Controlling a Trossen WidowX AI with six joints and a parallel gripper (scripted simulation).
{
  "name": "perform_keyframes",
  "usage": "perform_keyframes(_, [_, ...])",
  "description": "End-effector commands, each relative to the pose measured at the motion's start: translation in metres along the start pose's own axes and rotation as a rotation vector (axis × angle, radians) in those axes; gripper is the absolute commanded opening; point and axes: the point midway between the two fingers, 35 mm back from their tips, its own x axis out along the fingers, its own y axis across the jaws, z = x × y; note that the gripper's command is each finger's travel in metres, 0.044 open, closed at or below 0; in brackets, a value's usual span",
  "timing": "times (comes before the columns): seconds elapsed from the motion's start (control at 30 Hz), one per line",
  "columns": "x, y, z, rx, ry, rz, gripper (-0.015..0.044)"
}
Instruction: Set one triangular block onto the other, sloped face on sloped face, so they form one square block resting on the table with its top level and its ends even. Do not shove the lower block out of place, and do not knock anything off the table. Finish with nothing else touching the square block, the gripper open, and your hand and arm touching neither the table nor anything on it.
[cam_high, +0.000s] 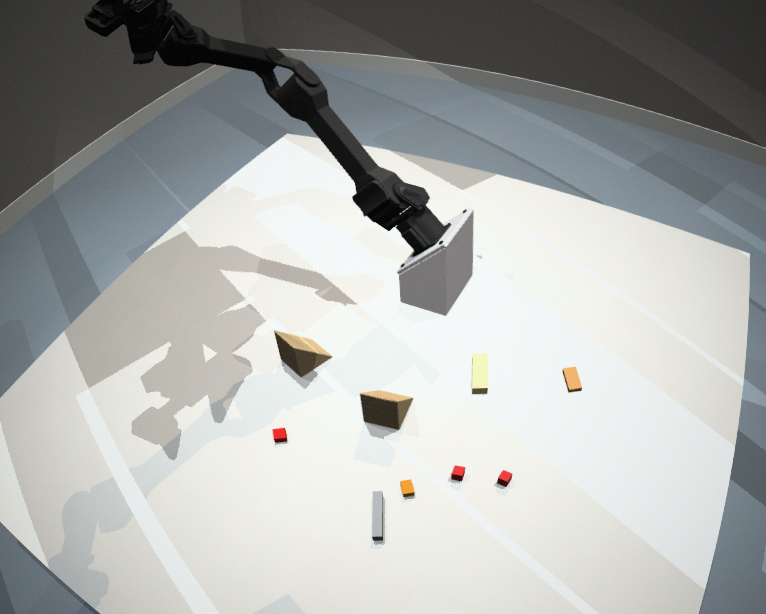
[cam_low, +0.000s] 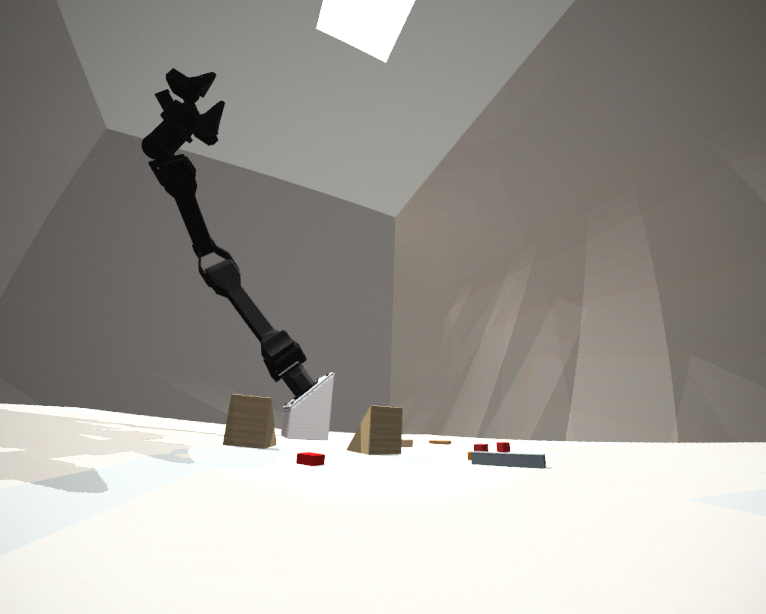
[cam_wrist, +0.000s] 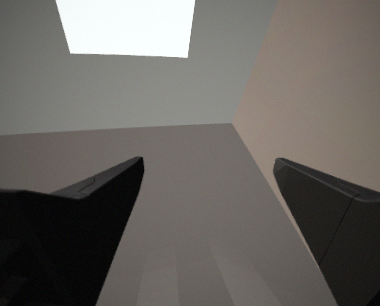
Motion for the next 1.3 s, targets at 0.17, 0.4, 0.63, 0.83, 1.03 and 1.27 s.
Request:
perform_keyframes(0.17, [-0.001,-0.065,-0.028,0.163,-0.029,-0.201,0.044])
perform_keyframes(0.4, [-0.021,-0.154,-0.095,0.36,-0.01,-0.54,0.044])
perform_keyframes(0.63, [-0.063,-0.216,-0.179,0.49,0.085,-0.88,0.044])
perform_keyframes(0.83, [-0.115,-0.246,-0.257,0.572,0.228,-1.184,0.044])
perform_keyframes(1.03, [-0.179,-0.25,-0.333,0.604,0.443,-1.487,0.044])
perform_keyframes(1.27, [-0.263,-0.222,-0.404,0.559,0.794,-1.807,0.044])
